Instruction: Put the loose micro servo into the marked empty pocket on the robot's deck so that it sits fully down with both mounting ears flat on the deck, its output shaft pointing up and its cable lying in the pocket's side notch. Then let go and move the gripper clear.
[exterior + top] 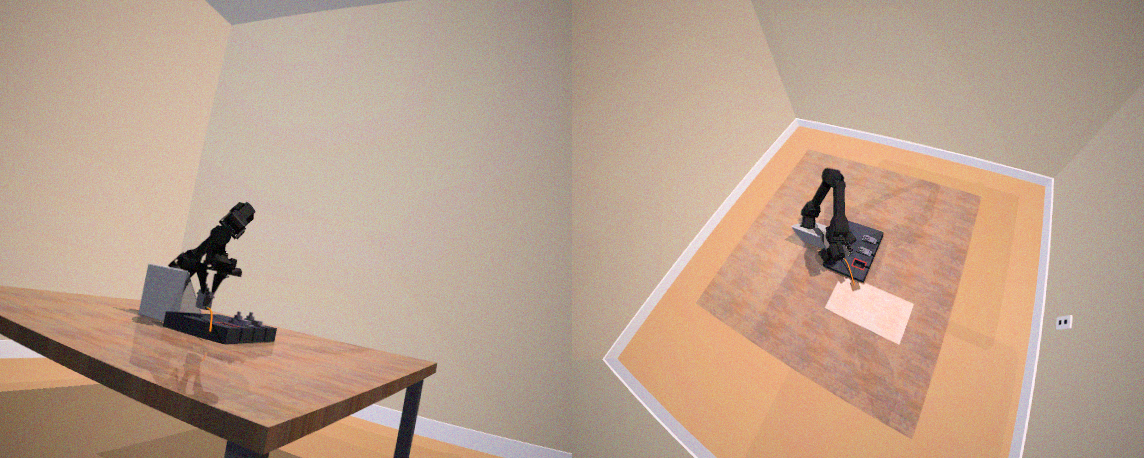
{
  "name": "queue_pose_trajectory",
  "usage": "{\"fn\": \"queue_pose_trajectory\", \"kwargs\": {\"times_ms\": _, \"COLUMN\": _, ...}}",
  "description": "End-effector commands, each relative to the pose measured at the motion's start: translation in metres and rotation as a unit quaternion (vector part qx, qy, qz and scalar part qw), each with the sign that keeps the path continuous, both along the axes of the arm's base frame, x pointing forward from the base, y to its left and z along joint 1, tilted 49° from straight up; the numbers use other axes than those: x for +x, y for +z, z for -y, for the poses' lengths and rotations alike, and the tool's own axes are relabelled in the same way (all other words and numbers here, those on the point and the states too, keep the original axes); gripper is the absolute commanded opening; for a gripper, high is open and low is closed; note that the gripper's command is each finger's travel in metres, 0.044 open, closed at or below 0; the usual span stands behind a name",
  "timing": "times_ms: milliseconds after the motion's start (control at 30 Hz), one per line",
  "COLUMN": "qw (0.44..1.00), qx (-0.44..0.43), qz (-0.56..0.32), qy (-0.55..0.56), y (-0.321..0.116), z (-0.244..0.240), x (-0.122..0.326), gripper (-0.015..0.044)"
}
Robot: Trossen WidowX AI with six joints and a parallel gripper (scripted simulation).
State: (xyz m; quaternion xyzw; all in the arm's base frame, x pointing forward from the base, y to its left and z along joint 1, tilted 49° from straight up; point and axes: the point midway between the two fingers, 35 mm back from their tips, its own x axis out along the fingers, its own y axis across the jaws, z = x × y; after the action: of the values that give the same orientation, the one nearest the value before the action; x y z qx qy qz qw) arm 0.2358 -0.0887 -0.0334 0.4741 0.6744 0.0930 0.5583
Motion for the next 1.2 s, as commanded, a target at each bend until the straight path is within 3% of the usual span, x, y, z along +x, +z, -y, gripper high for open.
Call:
{"fn": "queue_pose_trajectory", "kwargs": {"times_ms": 0, "qw": 0.998, "qx": -0.007, "qz": 0.046, "qy": 0.042, "y": 0.0, "z": 0.001, "x": 0.0, "gripper": 0.0}}
{"fn": "queue_pose_trajectory", "kwargs": {"times_ms": 400, "qw": 0.967, "qx": -0.021, "qz": 0.188, "qy": 0.17, "y": 0.0, "z": 0.001, "x": 0.0, "gripper": 0.0}}
{"fn": "queue_pose_trajectory", "kwargs": {"times_ms": 667, "qw": 0.966, "qx": -0.021, "qz": 0.191, "qy": 0.172, "y": 0.0, "z": 0.002, "x": 0.007, "gripper": 0.0}}
{"fn": "queue_pose_trajectory", "kwargs": {"times_ms": 1167, "qw": 0.966, "qx": -0.022, "qz": 0.192, "qy": 0.172, "y": 0.001, "z": 0.007, "x": 0.066, "gripper": 0.0}}
